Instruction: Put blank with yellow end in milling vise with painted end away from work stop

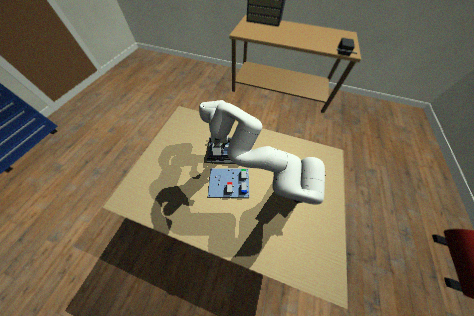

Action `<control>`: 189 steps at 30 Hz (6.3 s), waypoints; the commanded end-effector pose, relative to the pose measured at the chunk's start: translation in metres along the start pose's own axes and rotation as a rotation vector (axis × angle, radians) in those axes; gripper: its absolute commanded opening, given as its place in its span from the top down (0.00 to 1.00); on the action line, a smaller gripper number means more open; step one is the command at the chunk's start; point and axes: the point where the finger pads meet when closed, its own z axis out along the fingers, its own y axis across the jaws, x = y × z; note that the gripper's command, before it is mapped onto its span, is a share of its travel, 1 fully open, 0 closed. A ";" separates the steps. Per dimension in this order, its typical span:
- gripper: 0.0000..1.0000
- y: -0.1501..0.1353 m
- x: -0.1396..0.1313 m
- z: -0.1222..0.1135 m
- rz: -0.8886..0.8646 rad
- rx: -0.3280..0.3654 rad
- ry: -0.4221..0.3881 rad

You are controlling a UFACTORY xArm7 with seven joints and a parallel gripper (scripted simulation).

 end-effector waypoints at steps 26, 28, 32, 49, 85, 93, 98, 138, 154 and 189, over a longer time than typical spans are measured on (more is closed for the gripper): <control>1.00 0.034 -0.070 0.000 0.001 0.000 -0.003; 1.00 0.034 -0.070 0.000 0.001 0.000 -0.003; 1.00 0.033 -0.068 0.000 0.000 -0.004 -0.006; 1.00 0.030 -0.061 0.000 0.000 0.000 -0.002; 1.00 0.026 -0.054 0.000 0.001 0.000 -0.002; 1.00 0.025 -0.053 0.000 0.001 0.000 -0.003; 1.00 0.025 -0.053 0.000 0.001 0.000 -0.003; 1.00 0.025 -0.052 0.028 0.001 0.000 -0.003; 1.00 0.025 -0.052 0.026 0.001 0.000 -0.003; 1.00 0.025 -0.052 0.027 0.001 0.000 -0.002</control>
